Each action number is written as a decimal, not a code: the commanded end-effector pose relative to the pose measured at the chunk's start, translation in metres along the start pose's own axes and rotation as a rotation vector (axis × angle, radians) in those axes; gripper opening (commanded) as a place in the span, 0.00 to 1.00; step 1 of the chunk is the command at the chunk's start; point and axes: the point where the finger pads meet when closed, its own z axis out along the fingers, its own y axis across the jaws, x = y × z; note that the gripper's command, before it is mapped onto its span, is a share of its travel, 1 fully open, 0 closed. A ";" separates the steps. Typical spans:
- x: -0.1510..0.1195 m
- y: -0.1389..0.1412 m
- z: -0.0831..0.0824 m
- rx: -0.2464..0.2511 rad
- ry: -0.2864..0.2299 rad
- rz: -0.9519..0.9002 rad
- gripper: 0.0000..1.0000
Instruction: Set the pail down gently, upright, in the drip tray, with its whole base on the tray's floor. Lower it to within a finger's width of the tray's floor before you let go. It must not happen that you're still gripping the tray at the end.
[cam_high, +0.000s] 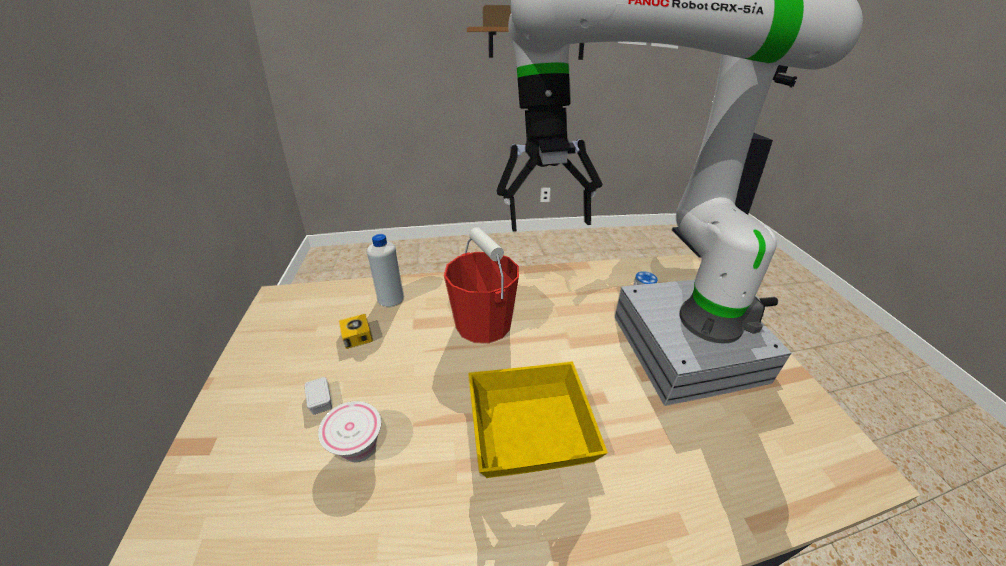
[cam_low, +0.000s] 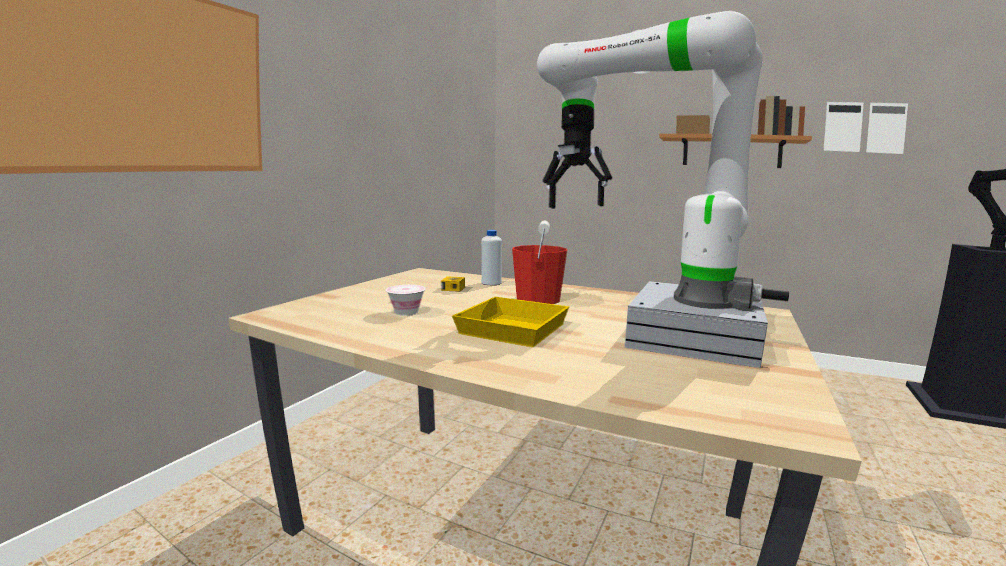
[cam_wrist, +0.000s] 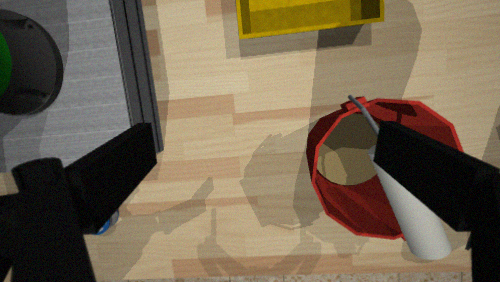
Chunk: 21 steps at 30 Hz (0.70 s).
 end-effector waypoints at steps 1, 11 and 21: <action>0.000 0.000 -0.001 -0.002 -0.001 0.000 1.00; 0.000 0.000 -0.001 -0.002 -0.001 0.000 1.00; -0.020 0.042 -0.009 -0.024 -0.065 -0.146 1.00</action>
